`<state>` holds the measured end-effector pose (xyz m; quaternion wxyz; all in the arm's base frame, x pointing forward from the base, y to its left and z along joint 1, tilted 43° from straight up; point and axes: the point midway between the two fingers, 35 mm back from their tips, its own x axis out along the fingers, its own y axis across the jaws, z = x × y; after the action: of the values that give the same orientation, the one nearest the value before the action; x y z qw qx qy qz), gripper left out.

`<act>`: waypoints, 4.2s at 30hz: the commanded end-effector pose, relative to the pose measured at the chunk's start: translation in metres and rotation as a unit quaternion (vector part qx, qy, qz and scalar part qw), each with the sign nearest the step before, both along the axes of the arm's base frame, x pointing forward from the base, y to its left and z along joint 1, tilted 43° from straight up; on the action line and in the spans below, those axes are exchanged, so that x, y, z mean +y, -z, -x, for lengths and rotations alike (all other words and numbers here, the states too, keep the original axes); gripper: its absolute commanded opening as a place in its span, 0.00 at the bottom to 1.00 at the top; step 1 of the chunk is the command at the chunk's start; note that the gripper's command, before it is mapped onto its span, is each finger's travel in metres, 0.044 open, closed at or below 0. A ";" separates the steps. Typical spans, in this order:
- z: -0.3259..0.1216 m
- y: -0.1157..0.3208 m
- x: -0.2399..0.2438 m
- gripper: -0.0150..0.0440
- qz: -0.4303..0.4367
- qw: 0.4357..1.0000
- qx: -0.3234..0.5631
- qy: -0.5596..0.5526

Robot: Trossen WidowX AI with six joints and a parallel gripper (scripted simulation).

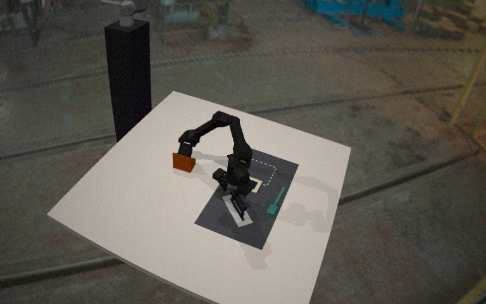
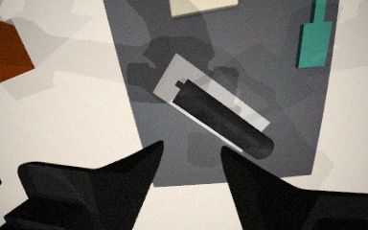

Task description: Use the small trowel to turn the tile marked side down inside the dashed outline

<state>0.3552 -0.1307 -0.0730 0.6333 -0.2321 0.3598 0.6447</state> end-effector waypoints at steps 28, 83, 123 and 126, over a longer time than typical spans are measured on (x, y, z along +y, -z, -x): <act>-0.039 -0.009 0.011 0.71 -0.049 0.872 -0.319 -0.369; -0.035 0.024 0.041 0.47 -0.050 0.870 -0.321 -0.371; -0.035 0.024 0.041 0.47 -0.008 1.000 -0.017 -0.022; -0.035 0.024 0.041 0.47 -0.004 1.000 0.013 0.012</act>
<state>0.3910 -0.0913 -0.0971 0.6283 -0.2432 0.3449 0.6535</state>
